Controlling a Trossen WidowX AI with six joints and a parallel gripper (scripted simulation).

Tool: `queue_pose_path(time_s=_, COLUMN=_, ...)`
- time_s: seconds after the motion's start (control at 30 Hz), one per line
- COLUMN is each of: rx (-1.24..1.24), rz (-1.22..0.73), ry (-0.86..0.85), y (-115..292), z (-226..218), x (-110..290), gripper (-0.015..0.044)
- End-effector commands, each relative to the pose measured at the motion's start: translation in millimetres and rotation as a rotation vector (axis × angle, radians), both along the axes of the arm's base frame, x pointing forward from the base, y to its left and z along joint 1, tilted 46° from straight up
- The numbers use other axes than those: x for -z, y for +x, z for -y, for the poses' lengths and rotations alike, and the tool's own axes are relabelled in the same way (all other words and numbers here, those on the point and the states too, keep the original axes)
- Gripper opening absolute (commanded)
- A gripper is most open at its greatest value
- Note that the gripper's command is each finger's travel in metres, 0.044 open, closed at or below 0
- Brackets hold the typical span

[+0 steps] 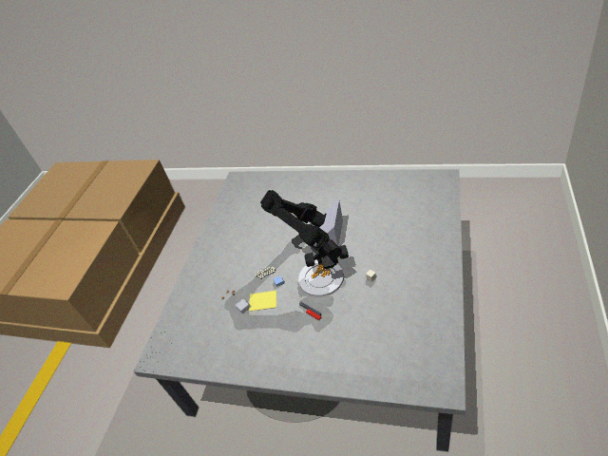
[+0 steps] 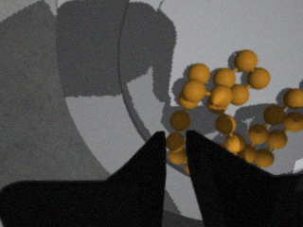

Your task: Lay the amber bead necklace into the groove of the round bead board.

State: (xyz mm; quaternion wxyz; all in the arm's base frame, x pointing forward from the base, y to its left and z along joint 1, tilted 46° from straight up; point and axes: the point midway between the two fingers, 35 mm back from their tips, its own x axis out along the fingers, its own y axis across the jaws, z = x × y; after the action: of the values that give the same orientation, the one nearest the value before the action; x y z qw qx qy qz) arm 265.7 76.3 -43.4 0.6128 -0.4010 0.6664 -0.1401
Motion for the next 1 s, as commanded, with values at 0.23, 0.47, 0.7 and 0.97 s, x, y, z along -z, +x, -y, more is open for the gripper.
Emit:
queue_pose_path(time_s=0.23, rx=0.000, rz=0.000, ry=0.000, y=0.1, z=-0.2, x=-0.2, gripper=0.0000)
queue_pose_path(time_s=0.47, rx=0.000, rz=0.000, ry=0.000, y=0.1, z=-0.2, x=-0.2, gripper=0.0000)
queue_pose_path(time_s=0.7, rx=-0.003, rz=-0.002, ry=-0.005, y=-0.8, z=-3.2, x=-4.6, gripper=0.0000)
queue_pose_path(time_s=0.97, rx=-0.003, rz=-0.003, ry=-0.005, y=-6.9, z=-7.5, x=-0.4, gripper=0.0000)
